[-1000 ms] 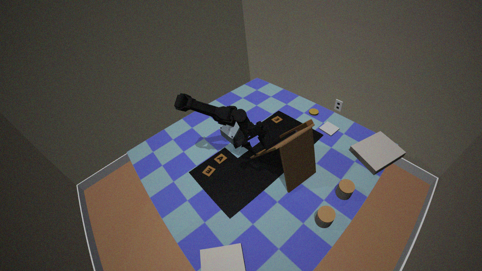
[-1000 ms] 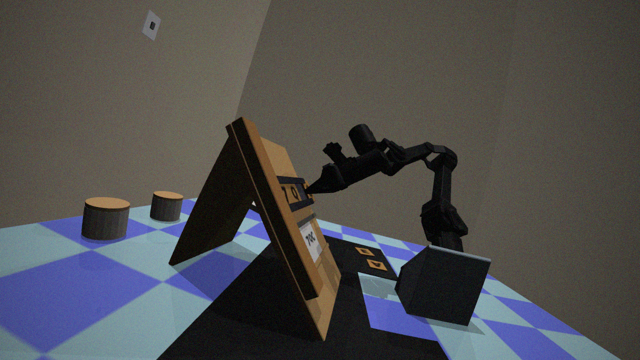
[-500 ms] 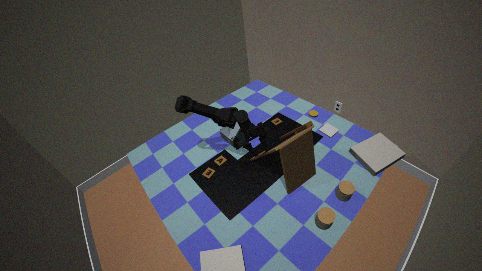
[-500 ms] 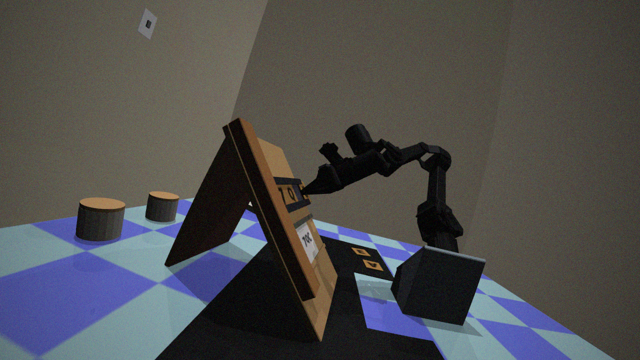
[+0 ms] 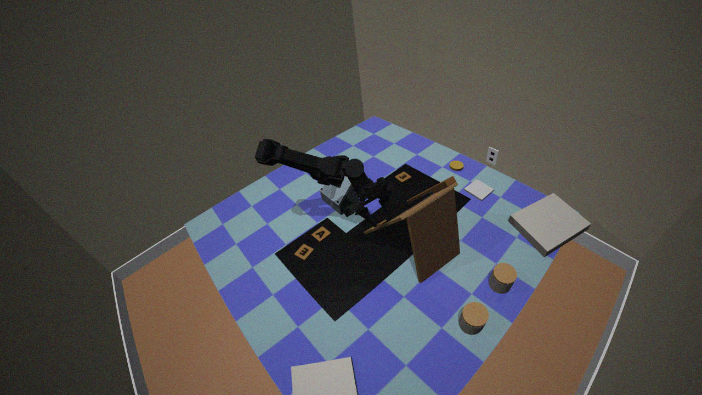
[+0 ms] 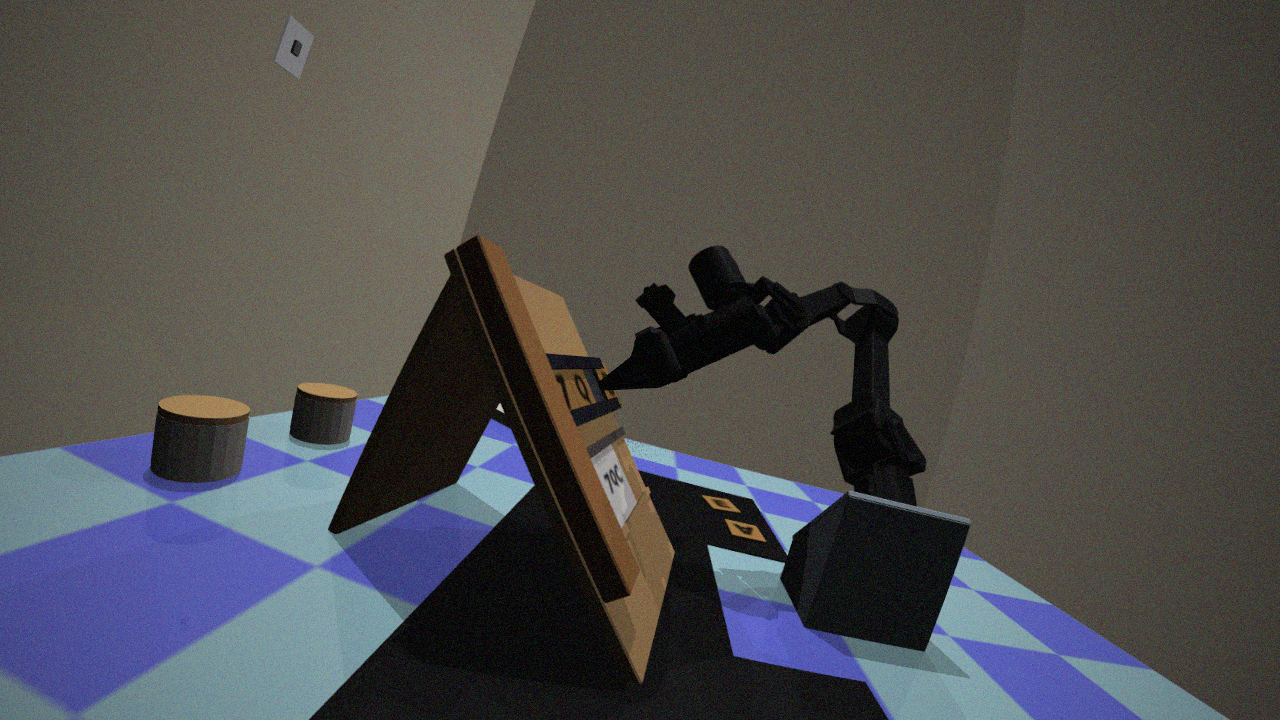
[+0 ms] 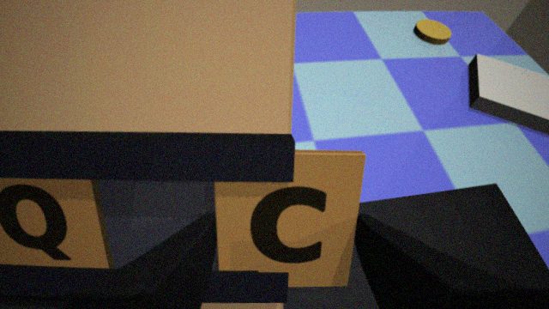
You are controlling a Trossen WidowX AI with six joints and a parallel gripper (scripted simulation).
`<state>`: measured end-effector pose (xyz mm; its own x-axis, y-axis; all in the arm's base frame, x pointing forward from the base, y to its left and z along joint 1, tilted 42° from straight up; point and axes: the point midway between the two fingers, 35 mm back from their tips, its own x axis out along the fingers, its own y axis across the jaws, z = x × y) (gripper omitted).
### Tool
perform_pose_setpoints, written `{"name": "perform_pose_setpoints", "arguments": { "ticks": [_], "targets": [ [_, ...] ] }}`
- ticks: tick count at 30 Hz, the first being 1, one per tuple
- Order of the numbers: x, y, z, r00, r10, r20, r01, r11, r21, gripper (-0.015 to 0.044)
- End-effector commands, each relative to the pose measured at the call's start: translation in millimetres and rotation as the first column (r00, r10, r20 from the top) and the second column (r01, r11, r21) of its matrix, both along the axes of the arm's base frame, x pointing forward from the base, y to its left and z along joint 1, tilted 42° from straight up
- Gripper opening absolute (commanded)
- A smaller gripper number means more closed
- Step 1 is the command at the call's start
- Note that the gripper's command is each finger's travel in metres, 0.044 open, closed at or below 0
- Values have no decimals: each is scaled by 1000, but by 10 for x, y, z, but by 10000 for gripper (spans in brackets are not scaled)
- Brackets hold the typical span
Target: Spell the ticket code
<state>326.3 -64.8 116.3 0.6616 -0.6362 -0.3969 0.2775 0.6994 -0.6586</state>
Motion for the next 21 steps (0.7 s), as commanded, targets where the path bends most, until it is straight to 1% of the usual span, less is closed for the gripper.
{"name": "perform_pose_setpoints", "arguments": {
  "ticks": [1,21],
  "targets": [
    [7,19,-37,1000,-2,-4,2,1000,0,0],
    [41,93,-97,1000,-2,-4,2,1000,1,0]
  ]
}}
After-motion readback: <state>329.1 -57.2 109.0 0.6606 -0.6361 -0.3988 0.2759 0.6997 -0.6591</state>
